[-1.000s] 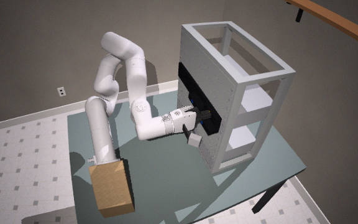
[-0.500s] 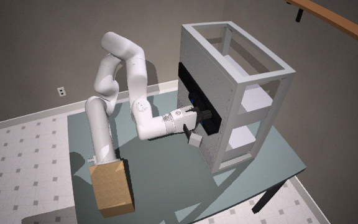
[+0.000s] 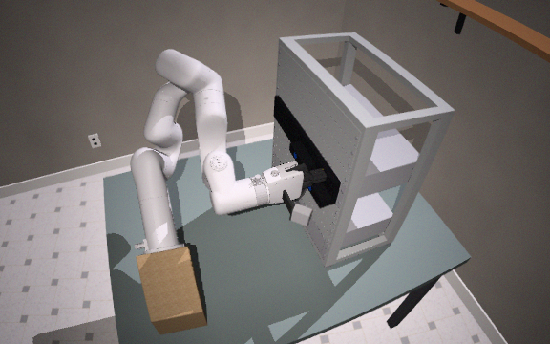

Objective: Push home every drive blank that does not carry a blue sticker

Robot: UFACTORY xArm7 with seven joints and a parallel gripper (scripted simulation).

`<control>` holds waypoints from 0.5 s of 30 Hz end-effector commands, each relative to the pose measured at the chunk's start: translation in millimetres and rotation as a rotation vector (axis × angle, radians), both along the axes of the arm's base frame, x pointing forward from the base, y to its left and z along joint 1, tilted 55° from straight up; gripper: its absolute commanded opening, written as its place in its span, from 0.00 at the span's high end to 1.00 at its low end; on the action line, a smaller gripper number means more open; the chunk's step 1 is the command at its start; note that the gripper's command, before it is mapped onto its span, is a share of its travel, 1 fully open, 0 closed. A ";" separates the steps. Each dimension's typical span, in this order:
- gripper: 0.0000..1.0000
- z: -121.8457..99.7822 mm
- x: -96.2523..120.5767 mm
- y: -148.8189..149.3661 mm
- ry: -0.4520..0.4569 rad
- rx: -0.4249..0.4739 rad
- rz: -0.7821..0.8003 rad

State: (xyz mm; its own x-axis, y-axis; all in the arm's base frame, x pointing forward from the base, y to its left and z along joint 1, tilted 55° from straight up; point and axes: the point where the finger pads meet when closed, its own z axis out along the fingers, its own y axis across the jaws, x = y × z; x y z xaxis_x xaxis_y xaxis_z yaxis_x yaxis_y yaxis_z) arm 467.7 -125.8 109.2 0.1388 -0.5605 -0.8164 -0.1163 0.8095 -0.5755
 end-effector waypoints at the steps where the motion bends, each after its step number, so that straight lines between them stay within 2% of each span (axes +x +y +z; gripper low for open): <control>1: 1.00 1.1 0.7 -2.7 -0.003 -0.003 -0.004; 15: 1.00 1.3 3.5 -2.3 -0.003 -0.003 -0.004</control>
